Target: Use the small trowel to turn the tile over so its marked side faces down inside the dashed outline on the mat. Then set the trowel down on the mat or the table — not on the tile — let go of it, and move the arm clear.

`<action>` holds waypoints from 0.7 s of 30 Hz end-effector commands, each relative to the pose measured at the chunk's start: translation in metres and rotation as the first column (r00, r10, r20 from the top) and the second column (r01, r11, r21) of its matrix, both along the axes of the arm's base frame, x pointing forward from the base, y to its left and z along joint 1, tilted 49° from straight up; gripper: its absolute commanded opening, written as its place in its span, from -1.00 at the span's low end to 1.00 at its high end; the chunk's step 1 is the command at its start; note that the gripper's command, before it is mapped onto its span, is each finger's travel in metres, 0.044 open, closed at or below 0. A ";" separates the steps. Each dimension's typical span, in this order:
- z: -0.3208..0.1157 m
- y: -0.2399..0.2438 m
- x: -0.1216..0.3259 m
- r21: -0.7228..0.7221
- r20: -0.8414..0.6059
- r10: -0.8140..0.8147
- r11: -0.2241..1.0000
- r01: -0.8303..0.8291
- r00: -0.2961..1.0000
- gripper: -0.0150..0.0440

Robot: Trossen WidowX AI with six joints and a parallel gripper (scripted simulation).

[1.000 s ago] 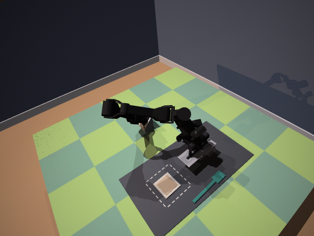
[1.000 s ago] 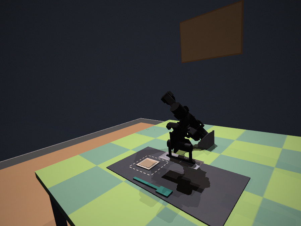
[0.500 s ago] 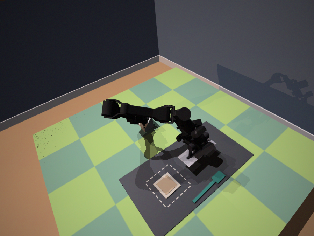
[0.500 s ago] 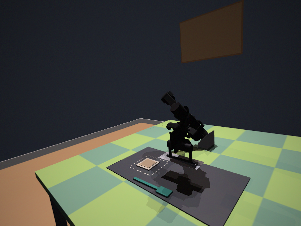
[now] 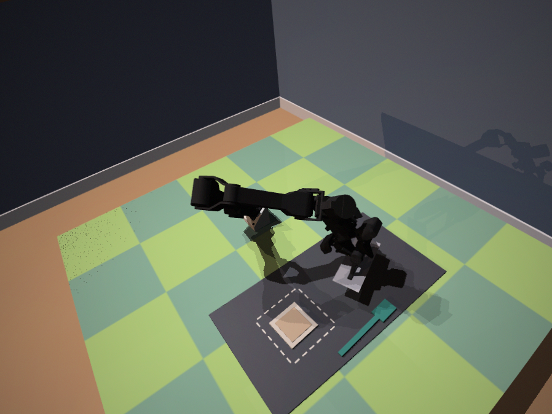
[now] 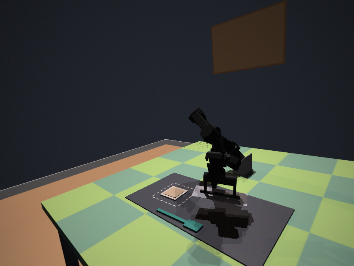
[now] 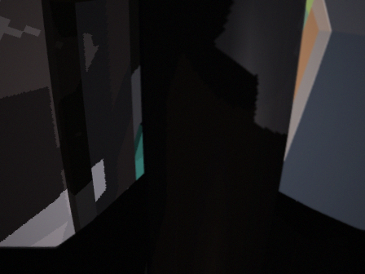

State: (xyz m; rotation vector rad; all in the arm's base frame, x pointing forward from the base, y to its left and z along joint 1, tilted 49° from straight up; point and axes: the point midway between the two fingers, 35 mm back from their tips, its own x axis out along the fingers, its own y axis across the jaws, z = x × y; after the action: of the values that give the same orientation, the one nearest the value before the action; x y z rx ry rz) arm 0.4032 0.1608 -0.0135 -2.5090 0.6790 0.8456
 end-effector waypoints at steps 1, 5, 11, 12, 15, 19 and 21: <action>-0.012 0.011 0.006 -0.018 -0.100 0.079 0.997 -0.081 0.992 -0.49; -0.026 0.018 0.008 -0.032 -0.199 0.146 0.987 -0.155 0.969 -0.49; -0.045 0.027 0.009 -0.028 -0.341 0.240 0.964 -0.265 0.909 -0.49; -0.048 0.028 0.008 -0.024 -0.363 0.255 0.959 -0.283 0.896 -0.49; -0.057 0.032 0.007 -0.007 -0.428 0.297 0.943 -0.332 0.854 -0.49; -0.069 0.036 0.005 0.027 -0.505 0.348 0.921 -0.389 0.790 -0.49; -0.075 0.038 0.003 0.048 -0.541 0.373 0.909 -0.415 0.754 -0.49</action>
State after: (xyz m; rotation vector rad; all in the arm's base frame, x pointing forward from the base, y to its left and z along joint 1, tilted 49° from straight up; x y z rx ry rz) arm 0.4069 0.1922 -0.0816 -2.5520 0.4060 1.6495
